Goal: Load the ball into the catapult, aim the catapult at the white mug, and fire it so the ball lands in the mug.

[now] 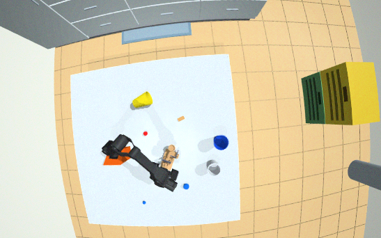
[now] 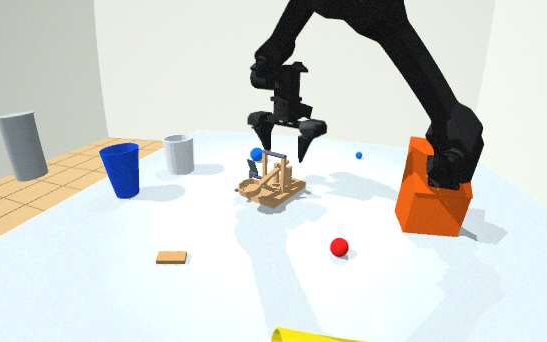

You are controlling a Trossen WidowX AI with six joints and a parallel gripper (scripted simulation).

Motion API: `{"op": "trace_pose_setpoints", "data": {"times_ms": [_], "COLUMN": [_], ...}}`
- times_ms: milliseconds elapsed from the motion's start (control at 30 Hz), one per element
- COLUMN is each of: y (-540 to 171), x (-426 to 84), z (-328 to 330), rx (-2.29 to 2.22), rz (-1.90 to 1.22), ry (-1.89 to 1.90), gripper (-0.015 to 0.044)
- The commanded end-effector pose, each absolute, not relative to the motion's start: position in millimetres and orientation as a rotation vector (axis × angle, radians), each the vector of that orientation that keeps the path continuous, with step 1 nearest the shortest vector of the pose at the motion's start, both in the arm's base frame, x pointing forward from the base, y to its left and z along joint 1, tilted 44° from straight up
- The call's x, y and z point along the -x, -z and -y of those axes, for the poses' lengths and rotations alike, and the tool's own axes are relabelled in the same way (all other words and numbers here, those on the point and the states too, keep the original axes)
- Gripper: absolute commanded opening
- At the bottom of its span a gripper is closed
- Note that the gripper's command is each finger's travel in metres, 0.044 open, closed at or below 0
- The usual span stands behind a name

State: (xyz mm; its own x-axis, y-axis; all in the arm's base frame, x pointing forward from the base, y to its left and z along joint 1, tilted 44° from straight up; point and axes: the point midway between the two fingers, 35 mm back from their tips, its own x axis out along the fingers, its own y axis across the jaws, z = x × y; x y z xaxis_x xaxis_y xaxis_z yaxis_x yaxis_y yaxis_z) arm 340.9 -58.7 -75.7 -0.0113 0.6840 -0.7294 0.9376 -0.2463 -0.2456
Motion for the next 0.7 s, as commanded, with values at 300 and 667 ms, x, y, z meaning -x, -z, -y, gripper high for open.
{"op": "trace_pose_setpoints", "data": {"times_ms": [300, 667], "y": [92, 105], "x": [-339, -338], "z": [42, 29], "rx": [-1.961, -1.961], "rz": [-1.7, -1.702], "ry": [1.134, 1.133], "gripper": [0.044, 0.044]}}
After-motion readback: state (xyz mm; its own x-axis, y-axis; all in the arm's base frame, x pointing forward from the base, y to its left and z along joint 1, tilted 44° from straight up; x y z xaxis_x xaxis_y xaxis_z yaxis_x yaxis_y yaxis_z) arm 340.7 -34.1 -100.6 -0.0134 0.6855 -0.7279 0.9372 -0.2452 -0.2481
